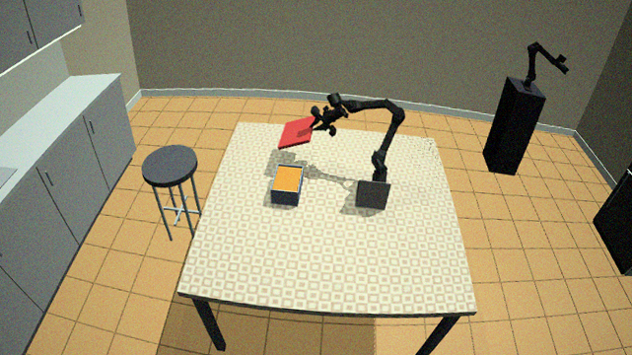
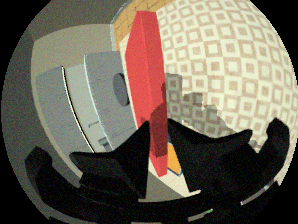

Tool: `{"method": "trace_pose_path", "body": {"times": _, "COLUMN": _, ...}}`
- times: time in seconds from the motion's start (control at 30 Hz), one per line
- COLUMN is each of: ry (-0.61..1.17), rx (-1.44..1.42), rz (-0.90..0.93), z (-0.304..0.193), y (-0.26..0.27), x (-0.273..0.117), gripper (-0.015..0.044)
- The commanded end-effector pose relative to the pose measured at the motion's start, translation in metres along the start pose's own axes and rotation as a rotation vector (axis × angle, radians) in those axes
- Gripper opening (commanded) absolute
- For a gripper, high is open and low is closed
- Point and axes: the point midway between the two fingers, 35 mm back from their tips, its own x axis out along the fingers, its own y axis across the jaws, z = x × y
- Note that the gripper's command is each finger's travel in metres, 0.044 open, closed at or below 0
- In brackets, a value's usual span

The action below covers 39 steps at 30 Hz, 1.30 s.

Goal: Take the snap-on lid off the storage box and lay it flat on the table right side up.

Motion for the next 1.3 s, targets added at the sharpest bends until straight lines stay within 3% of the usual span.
{"method": "trace_pose_path", "body": {"times": 0.0, "ry": 0.005, "rx": -0.005, "rz": 0.014, "z": -0.001, "y": 0.001, "x": 0.001, "gripper": 0.0}}
{"method": "trace_pose_path", "body": {"times": 1.27, "ry": 0.003, "rx": -0.006, "rz": 0.014, "z": -0.001, "y": -0.022, "x": 0.021, "gripper": 0.0}}
